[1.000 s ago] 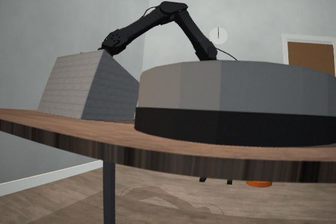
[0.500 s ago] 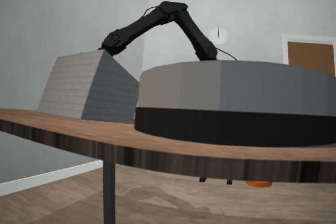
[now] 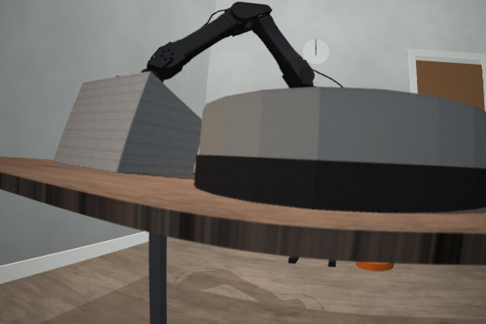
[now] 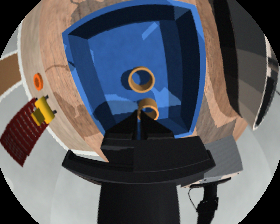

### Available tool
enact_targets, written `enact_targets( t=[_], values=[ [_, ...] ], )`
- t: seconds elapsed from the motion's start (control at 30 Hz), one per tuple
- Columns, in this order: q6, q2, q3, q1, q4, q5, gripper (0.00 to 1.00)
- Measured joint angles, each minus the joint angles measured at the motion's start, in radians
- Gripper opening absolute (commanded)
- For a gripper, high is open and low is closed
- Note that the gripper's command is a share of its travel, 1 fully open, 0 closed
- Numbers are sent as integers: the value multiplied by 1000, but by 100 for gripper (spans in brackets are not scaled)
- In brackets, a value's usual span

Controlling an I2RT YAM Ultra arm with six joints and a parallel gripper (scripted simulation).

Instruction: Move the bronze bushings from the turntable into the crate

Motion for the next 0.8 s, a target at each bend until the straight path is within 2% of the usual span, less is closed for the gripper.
enact_targets(
  t=[0.8],
  values=[
    [1,0,17,3,-8,1,0]
  ],
)
